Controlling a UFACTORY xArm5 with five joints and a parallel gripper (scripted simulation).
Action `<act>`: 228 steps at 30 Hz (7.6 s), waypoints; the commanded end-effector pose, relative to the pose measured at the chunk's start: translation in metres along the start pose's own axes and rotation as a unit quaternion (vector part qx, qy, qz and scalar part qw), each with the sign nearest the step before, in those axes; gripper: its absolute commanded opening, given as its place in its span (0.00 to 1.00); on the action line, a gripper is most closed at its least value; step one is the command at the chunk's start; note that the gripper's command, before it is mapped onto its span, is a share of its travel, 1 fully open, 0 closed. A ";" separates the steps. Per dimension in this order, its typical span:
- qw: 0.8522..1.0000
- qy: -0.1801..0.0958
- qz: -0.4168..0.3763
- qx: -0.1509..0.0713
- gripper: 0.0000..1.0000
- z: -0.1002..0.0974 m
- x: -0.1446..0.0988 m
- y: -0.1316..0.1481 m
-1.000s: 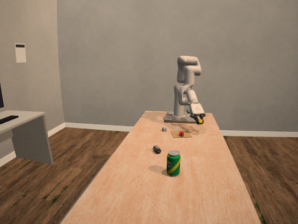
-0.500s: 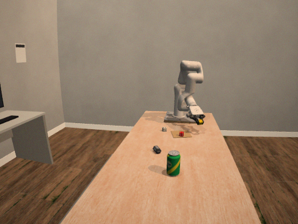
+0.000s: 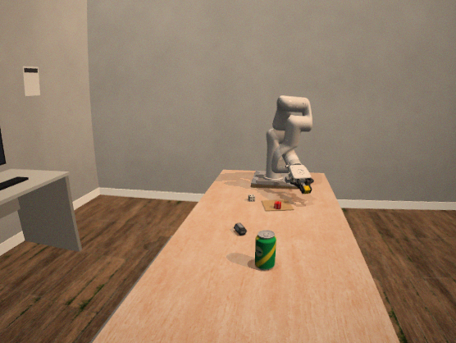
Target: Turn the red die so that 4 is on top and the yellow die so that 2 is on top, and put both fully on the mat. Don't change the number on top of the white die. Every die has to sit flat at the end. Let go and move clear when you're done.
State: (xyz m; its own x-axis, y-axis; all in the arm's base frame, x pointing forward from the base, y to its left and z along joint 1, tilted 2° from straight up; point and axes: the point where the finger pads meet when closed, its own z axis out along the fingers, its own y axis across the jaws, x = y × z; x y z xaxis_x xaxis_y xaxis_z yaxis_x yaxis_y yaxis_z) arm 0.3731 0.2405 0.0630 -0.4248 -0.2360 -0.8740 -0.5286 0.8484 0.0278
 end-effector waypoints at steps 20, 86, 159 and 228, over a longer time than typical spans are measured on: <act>1.000 -0.002 0.000 -0.002 0.27 0.026 0.048 0.001; 1.000 -0.002 0.000 -0.002 0.27 0.030 0.055 0.001; 1.000 -0.002 0.000 -0.002 0.47 0.030 0.055 0.001; 1.000 -0.002 0.000 0.001 0.47 -0.048 0.003 -0.001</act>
State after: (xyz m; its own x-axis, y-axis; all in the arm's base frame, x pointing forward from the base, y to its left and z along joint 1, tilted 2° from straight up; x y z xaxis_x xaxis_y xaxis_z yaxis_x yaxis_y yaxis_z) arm 0.3371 0.2162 0.0779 -0.4185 -0.2319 -0.8781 -0.5272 0.8493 0.0270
